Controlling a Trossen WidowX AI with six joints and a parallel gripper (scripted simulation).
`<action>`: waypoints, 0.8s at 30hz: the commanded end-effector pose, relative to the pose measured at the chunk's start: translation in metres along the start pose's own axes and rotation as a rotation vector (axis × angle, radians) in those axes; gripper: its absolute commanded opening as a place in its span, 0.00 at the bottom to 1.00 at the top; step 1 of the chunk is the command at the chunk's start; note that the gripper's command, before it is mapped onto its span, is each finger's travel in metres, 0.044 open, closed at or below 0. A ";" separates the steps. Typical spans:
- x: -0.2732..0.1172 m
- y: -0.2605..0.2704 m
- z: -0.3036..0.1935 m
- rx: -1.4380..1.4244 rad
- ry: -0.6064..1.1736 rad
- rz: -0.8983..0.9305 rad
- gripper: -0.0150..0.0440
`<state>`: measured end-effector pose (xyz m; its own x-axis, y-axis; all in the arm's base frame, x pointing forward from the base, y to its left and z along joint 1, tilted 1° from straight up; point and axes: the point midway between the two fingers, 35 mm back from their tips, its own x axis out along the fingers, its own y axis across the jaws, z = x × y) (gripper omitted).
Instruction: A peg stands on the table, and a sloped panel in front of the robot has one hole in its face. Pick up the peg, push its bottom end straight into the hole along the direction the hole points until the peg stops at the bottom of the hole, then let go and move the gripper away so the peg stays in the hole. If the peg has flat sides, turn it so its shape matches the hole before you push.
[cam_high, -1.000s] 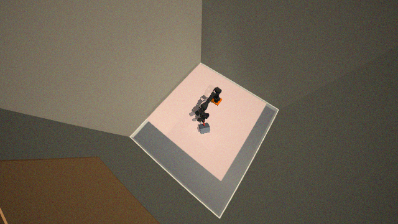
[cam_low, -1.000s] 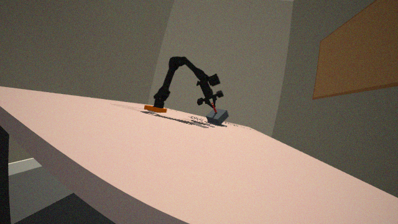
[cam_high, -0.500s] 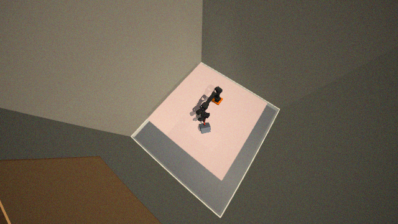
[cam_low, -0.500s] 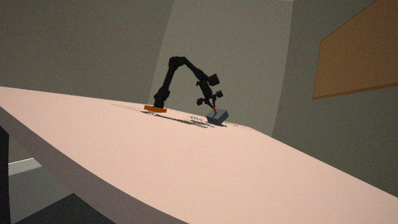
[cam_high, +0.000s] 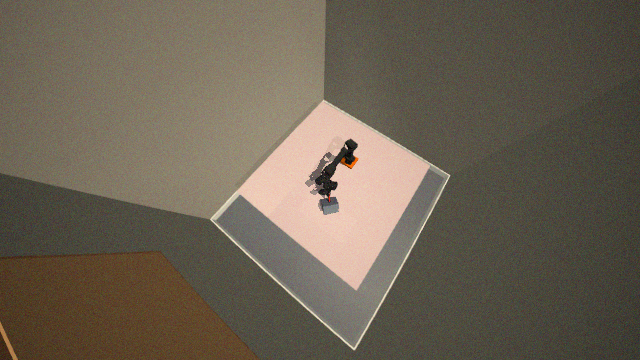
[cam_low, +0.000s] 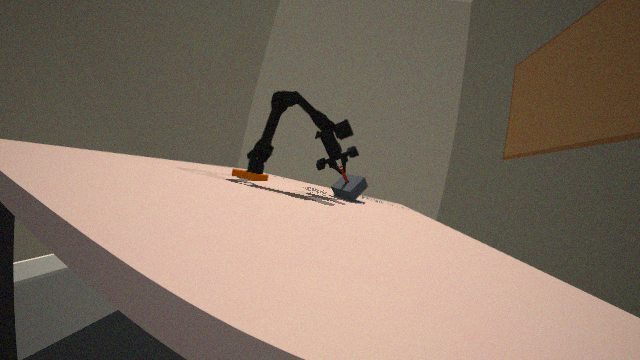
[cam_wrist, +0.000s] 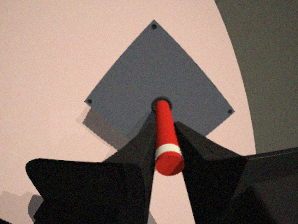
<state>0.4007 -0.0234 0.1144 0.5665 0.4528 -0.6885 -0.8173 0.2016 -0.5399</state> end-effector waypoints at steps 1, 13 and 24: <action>0.002 0.001 -0.001 0.006 0.001 0.003 0.25; 0.006 0.001 -0.002 0.006 0.001 0.003 0.25; 0.011 0.000 -0.002 0.006 0.000 0.003 0.25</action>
<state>0.4059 -0.0202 0.1078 0.5649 0.4554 -0.6881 -0.8183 0.2023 -0.5380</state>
